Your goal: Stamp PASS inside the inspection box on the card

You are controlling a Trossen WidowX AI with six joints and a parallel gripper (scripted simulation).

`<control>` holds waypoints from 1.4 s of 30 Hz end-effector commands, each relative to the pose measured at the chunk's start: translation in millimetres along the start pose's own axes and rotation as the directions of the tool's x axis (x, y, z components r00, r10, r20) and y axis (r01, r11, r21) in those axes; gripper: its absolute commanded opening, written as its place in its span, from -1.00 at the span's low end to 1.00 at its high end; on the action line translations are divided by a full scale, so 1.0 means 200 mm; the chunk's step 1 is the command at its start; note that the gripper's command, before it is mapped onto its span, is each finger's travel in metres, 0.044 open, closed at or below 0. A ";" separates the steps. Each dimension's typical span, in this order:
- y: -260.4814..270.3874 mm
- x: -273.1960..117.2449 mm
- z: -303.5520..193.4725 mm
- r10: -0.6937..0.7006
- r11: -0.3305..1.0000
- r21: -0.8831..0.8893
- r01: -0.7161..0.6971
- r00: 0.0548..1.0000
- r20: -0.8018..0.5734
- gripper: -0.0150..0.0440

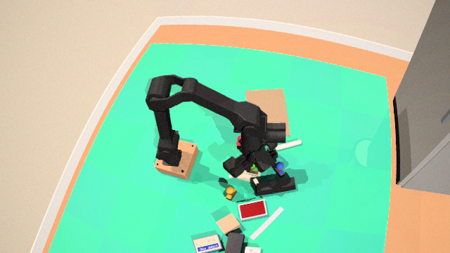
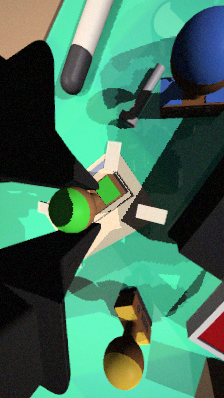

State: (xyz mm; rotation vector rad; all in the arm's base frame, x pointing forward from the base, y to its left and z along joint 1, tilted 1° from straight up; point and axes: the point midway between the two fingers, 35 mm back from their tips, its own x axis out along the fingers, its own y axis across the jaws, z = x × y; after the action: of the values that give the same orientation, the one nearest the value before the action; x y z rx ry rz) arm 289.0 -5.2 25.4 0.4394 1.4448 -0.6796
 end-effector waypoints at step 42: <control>-0.01 0.04 -0.01 -0.007 1.000 0.002 0.007 1.000 -0.001 -0.49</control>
State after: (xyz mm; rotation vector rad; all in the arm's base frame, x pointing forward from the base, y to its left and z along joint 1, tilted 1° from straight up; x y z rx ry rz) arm 287.0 -5.3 18.7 0.4377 1.4492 -0.6814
